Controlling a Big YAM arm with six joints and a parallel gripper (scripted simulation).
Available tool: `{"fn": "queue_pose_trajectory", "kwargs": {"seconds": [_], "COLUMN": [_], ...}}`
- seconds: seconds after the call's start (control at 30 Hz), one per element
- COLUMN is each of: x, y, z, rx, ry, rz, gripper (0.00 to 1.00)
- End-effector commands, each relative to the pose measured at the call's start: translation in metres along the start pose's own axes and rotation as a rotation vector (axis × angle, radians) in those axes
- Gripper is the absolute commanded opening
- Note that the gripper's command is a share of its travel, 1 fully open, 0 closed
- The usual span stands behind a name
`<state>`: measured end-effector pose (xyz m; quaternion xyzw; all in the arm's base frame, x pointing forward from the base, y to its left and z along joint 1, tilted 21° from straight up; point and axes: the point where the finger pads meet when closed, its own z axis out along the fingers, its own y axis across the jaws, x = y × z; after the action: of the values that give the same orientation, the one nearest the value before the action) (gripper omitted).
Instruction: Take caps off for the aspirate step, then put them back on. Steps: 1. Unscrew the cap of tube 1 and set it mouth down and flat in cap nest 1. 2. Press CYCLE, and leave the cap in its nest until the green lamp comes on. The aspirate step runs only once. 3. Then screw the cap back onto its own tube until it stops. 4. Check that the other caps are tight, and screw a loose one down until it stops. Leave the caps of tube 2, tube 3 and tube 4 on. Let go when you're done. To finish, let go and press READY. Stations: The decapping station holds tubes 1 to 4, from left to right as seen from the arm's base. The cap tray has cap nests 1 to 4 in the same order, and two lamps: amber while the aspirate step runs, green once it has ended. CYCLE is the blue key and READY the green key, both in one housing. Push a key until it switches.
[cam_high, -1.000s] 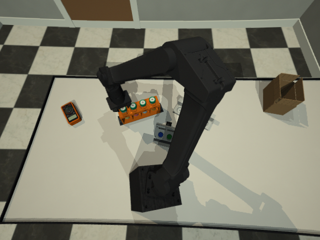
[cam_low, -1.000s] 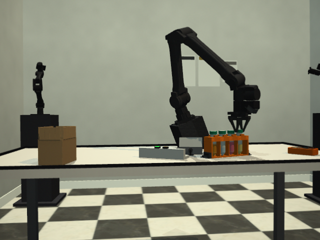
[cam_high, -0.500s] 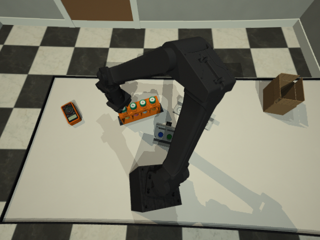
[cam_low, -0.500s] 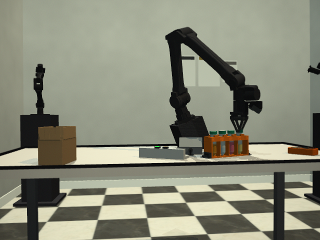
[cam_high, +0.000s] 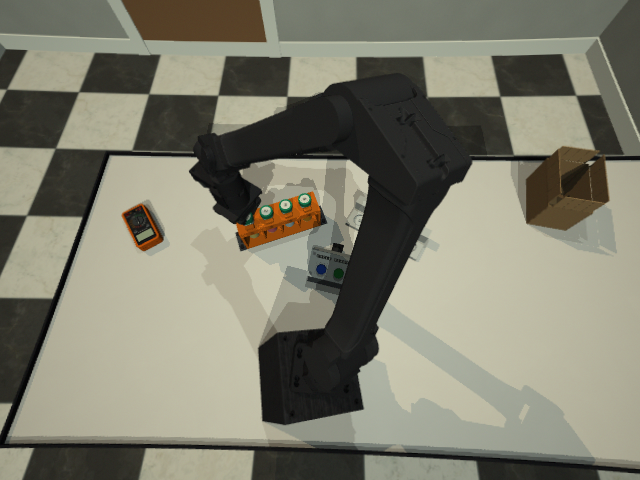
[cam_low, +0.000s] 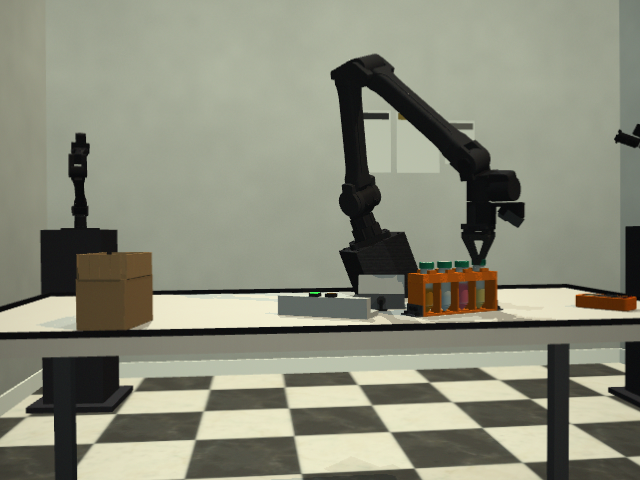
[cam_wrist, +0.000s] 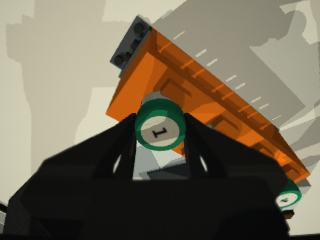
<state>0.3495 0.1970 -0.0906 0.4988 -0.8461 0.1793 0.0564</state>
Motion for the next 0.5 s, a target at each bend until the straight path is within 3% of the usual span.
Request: {"fn": "queue_pose_trajectory", "kwargs": {"seconds": [0.0, 0.1, 0.47], "x": [-0.0111, -0.0111, -0.0091], "y": [-0.0055, -0.0055, -0.0030], "z": [-0.0082, -0.0082, -0.0068], "rx": [0.010, 0.010, 0.006], "ry": [-0.029, -0.029, -0.035], "rz": [-0.003, -0.003, 0.372], "gripper": [0.00, 0.00, 0.00]}}
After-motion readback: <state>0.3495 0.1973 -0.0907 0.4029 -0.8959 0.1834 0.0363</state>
